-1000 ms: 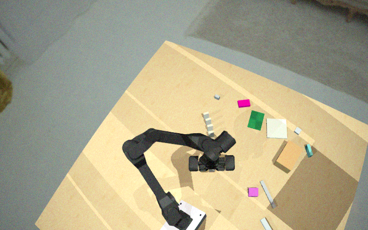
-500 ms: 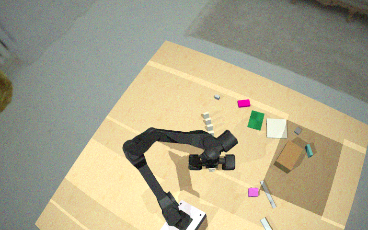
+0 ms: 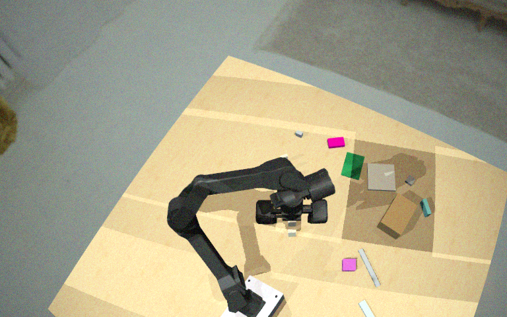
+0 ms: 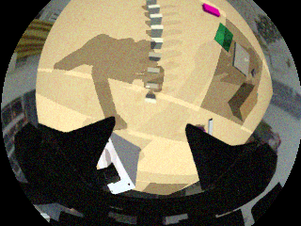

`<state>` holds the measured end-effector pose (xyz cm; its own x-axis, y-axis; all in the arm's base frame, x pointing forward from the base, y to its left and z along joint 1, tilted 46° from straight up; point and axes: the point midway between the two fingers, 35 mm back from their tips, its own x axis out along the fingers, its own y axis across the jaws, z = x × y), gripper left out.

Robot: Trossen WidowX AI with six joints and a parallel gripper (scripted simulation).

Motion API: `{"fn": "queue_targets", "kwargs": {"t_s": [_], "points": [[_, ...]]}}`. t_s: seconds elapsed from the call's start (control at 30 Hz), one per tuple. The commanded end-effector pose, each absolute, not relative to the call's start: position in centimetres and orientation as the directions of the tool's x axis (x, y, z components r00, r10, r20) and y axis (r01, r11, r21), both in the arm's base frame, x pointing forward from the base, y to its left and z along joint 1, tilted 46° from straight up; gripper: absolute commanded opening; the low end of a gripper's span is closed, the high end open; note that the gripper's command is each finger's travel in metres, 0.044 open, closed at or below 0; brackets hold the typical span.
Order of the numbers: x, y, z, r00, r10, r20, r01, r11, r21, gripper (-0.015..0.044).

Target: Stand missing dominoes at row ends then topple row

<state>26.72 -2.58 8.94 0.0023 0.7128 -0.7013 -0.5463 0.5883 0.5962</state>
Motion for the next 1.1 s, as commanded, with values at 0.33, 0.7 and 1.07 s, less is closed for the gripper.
{"fn": "queue_targets", "kwargs": {"t_s": [0.33,0.7,1.07], "points": [[24.7,-1.2,5.6,-0.001,0.714,-0.700,0.378,0.649,0.660,0.0125],[23.2,0.0,3.5,-0.001,0.715,-0.699,0.835,0.385,0.392,0.0000],[23.2,0.0,3.5,-0.001,0.715,-0.699,0.835,0.385,0.392,0.0000]]}}
